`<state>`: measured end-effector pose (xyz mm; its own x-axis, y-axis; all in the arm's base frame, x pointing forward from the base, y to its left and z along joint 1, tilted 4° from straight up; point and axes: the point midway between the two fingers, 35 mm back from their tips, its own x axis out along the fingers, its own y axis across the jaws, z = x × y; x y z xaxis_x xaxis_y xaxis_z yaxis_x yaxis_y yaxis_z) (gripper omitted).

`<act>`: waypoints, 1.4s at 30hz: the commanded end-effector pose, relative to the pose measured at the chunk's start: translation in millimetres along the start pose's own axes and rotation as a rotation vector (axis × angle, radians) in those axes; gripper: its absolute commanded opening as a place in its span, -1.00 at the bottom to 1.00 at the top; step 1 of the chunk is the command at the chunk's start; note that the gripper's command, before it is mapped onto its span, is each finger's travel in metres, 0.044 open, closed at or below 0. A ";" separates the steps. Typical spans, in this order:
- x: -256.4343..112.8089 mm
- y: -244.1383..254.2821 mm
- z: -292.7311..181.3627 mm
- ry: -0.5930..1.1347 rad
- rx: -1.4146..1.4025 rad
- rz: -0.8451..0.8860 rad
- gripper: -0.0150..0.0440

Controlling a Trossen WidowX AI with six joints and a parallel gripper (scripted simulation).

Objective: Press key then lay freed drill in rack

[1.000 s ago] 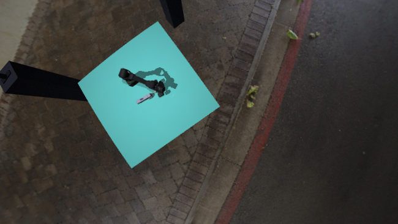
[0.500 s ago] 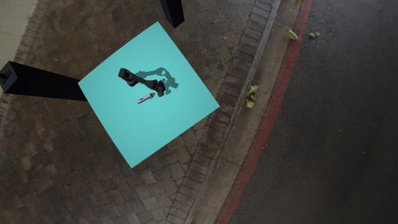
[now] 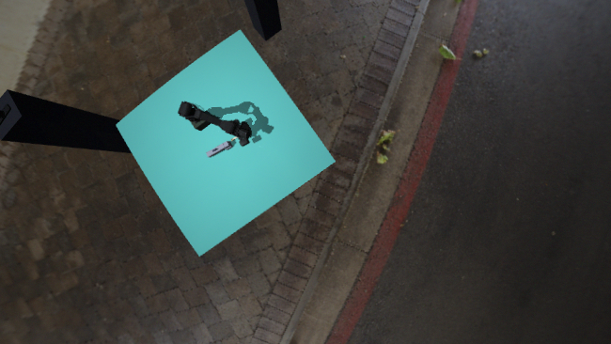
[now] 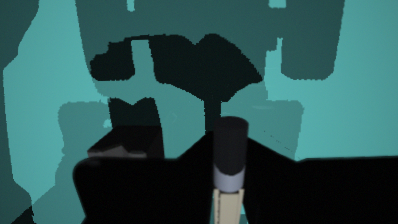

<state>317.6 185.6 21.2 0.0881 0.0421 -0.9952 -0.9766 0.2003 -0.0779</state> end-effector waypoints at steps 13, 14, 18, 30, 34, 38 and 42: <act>-5.5 0.1 -0.5 0.001 0.003 -0.008 -0.49; -5.7 0.2 -0.5 0.001 0.003 -0.008 -0.49; -6.5 0.4 -0.6 0.001 0.003 -0.008 -0.49; -8.7 0.8 -0.9 0.001 0.003 -0.008 -0.49; -9.4 0.9 -1.0 0.001 0.003 -0.008 -0.49; -10.2 0.9 -1.1 0.001 0.003 -0.008 -0.49; -11.0 1.0 -1.2 0.001 0.003 -0.008 -0.49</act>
<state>314.8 184.8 29.0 0.0879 0.0421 -0.9952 -0.9766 0.2003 -0.0778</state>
